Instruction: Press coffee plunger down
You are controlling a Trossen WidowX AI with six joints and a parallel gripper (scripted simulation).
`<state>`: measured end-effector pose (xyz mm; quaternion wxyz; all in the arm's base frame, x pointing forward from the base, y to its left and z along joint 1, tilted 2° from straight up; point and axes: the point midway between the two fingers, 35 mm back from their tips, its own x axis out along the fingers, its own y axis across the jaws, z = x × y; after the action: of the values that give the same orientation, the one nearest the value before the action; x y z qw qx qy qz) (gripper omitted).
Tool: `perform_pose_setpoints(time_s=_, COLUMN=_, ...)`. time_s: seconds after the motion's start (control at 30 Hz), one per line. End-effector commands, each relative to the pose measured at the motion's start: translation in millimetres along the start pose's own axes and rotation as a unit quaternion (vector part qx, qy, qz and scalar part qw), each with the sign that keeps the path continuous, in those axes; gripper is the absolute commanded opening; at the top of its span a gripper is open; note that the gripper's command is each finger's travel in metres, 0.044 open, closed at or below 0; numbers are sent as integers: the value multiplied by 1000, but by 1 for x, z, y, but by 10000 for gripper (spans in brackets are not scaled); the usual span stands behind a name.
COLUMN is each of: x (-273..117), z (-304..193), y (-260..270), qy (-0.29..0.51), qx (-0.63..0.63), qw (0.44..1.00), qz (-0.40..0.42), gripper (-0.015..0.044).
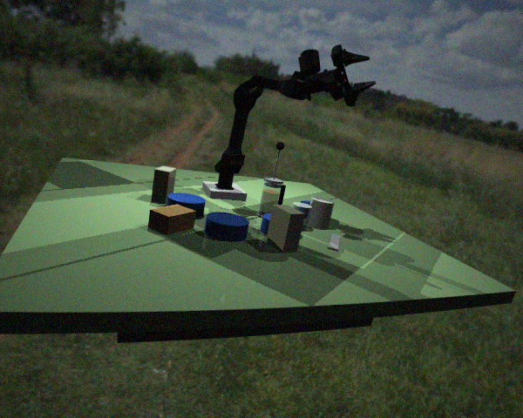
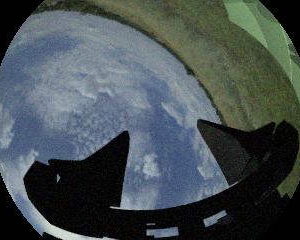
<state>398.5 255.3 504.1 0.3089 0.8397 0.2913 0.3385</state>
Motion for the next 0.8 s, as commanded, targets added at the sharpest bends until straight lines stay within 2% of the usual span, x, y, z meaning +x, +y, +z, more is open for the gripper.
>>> perform_pose_setpoints(time_s=0.0, x=-1, z=0, y=0, qy=-3, qx=-7, qw=1000, qz=-1, gripper=426)
perform_pose_setpoints(time_s=0.17, x=-26, z=-6, y=-2, qy=-59, qx=-135, qw=989, qz=-27, gripper=440)
perform_pose_setpoints(time_s=0.3, x=-66, z=-12, y=-10, qy=-117, qx=-295, qw=944, qz=-85, gripper=440)
perform_pose_setpoints(time_s=0.5, x=-141, z=-13, y=-29, qy=-157, qx=-521, qw=812, qz=-213, gripper=440)
perform_pose_setpoints(time_s=0.77, x=-211, z=-10, y=-48, qy=-137, qx=-664, qw=657, qz=-329, gripper=440)
